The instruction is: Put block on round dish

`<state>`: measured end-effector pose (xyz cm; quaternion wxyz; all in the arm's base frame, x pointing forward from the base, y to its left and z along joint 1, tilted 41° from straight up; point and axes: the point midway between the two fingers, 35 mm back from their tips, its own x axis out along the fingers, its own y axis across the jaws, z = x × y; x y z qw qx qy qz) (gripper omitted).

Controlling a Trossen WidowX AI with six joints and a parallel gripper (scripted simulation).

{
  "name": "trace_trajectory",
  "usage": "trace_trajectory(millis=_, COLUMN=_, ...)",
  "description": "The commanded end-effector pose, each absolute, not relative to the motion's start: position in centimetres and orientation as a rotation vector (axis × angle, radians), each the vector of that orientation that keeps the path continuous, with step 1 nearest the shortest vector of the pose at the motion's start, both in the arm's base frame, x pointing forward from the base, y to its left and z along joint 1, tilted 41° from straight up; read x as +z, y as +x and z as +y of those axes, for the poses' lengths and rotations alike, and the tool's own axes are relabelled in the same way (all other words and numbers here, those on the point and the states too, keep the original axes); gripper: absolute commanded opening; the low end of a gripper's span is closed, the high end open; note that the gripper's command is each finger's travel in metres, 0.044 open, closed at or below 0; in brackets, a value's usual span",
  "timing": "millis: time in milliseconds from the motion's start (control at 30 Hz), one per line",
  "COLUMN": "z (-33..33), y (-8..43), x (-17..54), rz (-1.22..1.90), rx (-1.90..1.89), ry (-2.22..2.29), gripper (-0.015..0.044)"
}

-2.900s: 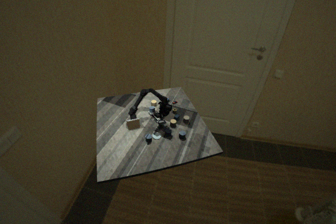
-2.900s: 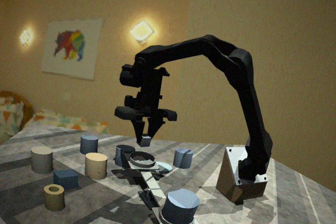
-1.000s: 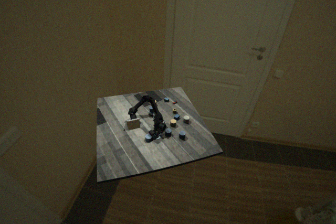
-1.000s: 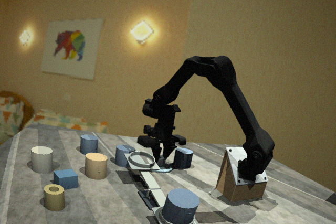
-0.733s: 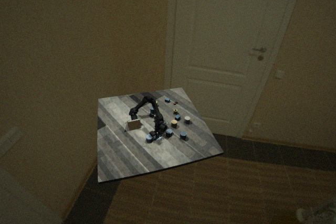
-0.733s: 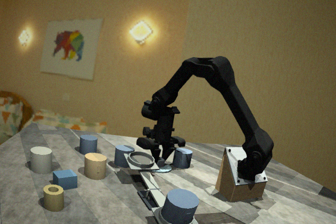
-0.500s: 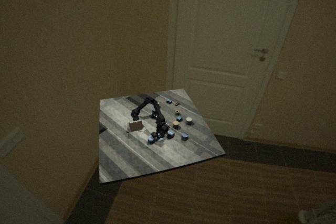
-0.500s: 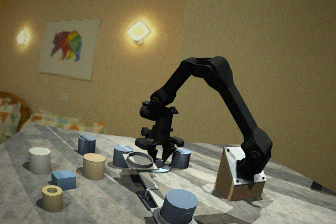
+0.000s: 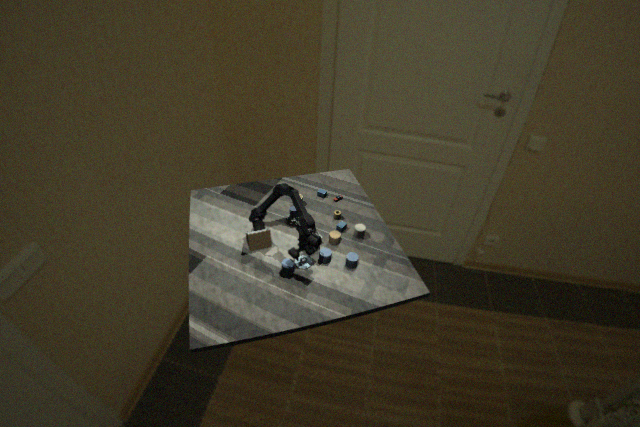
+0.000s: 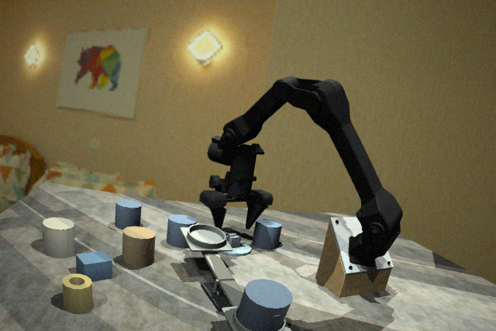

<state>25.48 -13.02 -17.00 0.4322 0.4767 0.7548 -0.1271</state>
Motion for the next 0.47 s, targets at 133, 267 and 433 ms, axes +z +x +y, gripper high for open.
trace_trajectory(millis=133, z=-14.7, y=25.7, x=-14.8, rz=1.881, rx=-0.305, ry=1.193, gripper=0.0440)
trace_trajectory(millis=267, z=-17.2, y=26.2, x=-11.6, rz=1.877, rx=-0.312, ry=1.197, gripper=0.0440)
trace_trajectory(millis=433, z=-17.3, y=26.2, x=-11.4, rz=1.877, rx=-0.312, ry=1.197, gripper=0.0440)
